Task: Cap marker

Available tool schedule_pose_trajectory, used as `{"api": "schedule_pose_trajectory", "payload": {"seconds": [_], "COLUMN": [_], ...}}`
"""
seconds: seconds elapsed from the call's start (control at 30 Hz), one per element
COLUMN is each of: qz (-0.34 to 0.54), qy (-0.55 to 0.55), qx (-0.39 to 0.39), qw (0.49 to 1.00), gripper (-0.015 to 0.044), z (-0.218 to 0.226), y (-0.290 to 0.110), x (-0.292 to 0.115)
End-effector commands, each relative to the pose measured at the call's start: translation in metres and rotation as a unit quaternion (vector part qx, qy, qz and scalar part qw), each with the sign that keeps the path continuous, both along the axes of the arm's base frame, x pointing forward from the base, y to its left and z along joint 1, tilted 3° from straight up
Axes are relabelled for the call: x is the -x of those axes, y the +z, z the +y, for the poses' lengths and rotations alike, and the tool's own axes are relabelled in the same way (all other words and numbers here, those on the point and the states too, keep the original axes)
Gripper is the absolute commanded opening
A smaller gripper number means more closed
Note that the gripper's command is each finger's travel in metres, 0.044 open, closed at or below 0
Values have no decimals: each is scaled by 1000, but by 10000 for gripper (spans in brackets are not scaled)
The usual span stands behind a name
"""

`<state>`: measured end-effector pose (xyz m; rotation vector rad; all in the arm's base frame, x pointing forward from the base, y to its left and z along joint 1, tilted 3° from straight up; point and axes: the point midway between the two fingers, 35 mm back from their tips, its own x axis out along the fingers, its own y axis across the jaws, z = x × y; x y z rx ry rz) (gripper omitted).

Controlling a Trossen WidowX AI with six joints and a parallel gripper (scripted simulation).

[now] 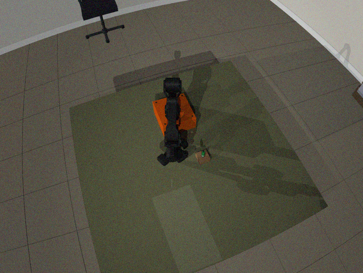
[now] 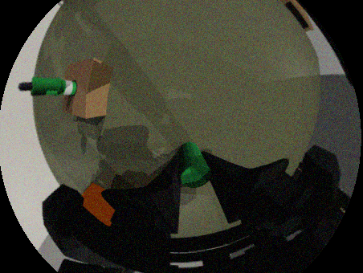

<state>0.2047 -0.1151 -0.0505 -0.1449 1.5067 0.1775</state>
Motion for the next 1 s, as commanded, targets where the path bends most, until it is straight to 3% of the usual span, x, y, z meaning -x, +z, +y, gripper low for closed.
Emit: {"api": "schedule_pose_trajectory", "payload": {"seconds": [0.0,0.97], "qz": [-2,-3], "qy": [-1,0], "qx": [0,0], "qw": [1000,1000], "gripper": [0,0], "z": [-1,0], "y": [6,61], "x": [-1,-1]}}
